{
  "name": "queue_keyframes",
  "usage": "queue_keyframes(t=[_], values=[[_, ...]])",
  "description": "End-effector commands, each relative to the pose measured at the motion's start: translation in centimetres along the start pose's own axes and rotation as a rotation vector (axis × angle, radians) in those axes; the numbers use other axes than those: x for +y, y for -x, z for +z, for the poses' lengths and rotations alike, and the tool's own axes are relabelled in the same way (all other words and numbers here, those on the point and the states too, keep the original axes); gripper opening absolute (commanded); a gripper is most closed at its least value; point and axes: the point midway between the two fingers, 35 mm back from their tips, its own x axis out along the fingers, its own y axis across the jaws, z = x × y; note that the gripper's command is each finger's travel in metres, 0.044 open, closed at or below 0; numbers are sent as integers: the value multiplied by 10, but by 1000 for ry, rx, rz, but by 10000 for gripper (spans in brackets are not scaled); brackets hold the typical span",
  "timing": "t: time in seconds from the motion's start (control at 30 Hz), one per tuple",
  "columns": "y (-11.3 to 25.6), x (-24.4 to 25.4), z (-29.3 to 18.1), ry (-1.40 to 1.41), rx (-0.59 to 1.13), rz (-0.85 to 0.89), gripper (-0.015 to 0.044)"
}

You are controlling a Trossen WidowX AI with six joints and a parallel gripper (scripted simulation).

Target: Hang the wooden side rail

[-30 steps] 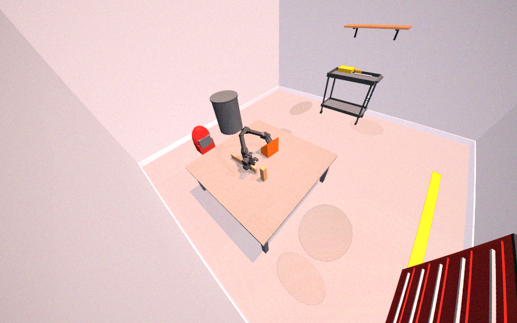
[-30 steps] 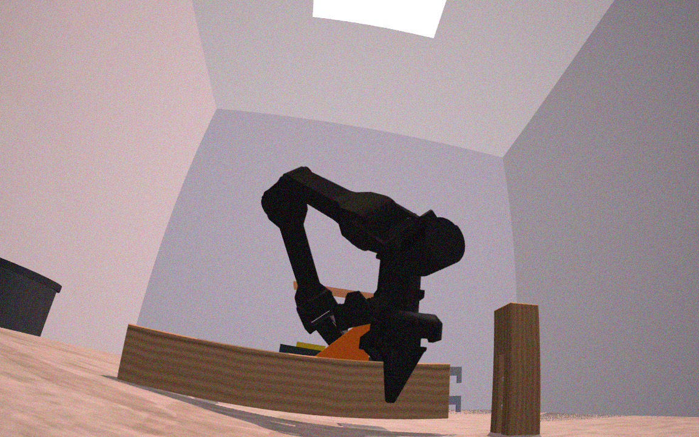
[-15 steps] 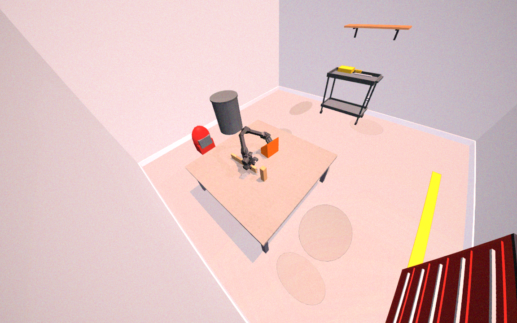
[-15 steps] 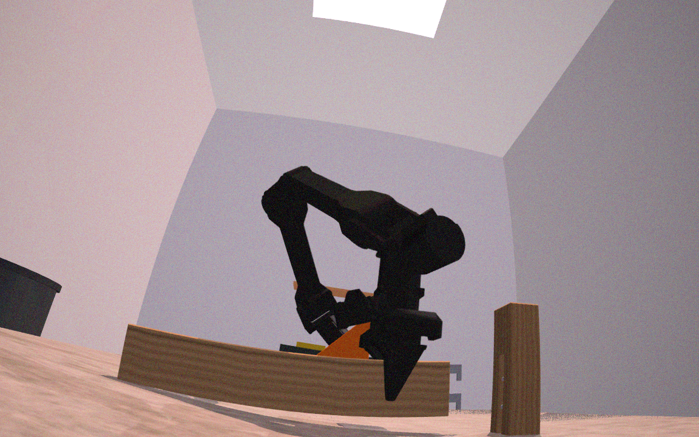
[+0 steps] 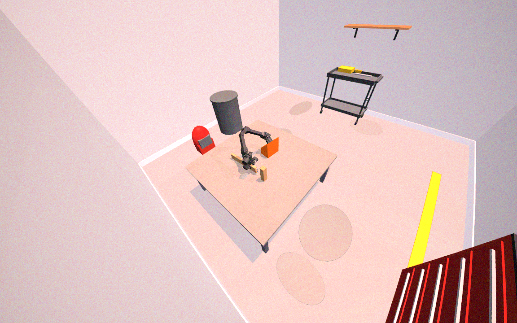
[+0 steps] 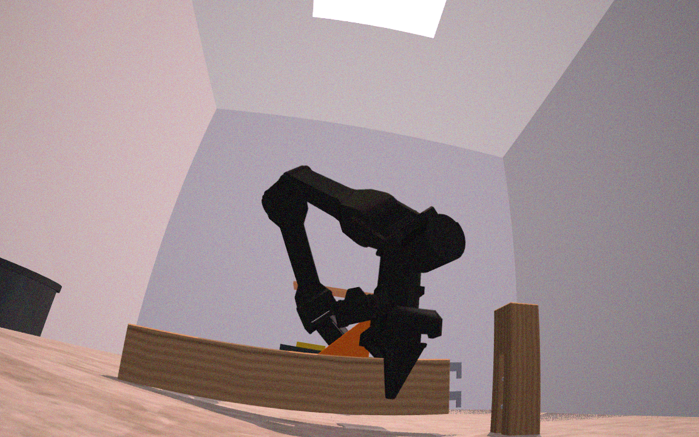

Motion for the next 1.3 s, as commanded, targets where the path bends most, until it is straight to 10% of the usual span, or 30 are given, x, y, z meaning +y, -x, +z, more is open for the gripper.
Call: queue_keyframes(t=[0.0, 1.27], values=[[7, 2, -2, -1, 2, 15, 0], [11, 3, -3, -1, 2, 15, 0]])
